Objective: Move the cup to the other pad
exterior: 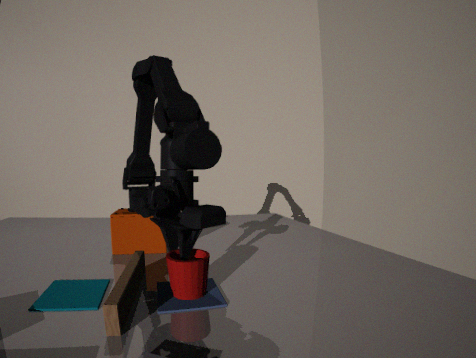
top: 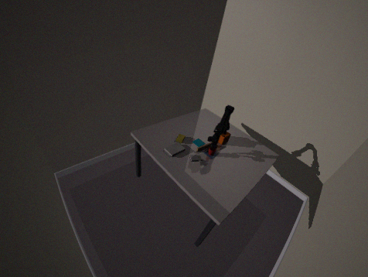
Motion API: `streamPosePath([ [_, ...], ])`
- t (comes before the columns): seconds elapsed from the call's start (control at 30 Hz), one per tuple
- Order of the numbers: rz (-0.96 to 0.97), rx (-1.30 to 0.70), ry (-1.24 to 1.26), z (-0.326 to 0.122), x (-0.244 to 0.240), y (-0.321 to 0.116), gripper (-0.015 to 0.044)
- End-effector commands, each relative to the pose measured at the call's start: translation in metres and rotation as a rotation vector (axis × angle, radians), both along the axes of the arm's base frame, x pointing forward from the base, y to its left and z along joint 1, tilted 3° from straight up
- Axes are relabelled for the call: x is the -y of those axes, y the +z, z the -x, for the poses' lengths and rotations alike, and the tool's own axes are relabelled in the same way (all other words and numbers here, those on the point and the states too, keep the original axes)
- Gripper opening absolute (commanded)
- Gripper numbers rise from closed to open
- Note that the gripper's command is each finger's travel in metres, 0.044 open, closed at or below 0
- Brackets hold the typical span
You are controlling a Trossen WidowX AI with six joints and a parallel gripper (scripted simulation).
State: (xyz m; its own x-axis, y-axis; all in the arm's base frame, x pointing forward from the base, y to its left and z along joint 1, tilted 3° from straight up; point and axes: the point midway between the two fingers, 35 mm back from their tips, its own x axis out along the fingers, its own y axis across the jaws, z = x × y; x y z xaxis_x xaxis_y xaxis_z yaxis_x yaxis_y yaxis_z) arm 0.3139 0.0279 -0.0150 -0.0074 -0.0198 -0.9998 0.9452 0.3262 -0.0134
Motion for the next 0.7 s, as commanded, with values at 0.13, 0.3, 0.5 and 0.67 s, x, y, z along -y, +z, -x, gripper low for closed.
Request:
streamPosePath([
  [0.13, 0.006, -0.008, -0.003, 0.003, 0.002, -0.015, 0.0148],
  [0.3, 0.006, -0.008, -0.003, 0.004, 0.002, -0.023, 0.0148],
  [0.5, 0.006, -0.008, -0.003, 0.004, 0.002, -0.025, 0.0148],
  [0.67, 0.001, -0.005, -0.002, 0.003, 0.001, -0.023, 0.0062],
])
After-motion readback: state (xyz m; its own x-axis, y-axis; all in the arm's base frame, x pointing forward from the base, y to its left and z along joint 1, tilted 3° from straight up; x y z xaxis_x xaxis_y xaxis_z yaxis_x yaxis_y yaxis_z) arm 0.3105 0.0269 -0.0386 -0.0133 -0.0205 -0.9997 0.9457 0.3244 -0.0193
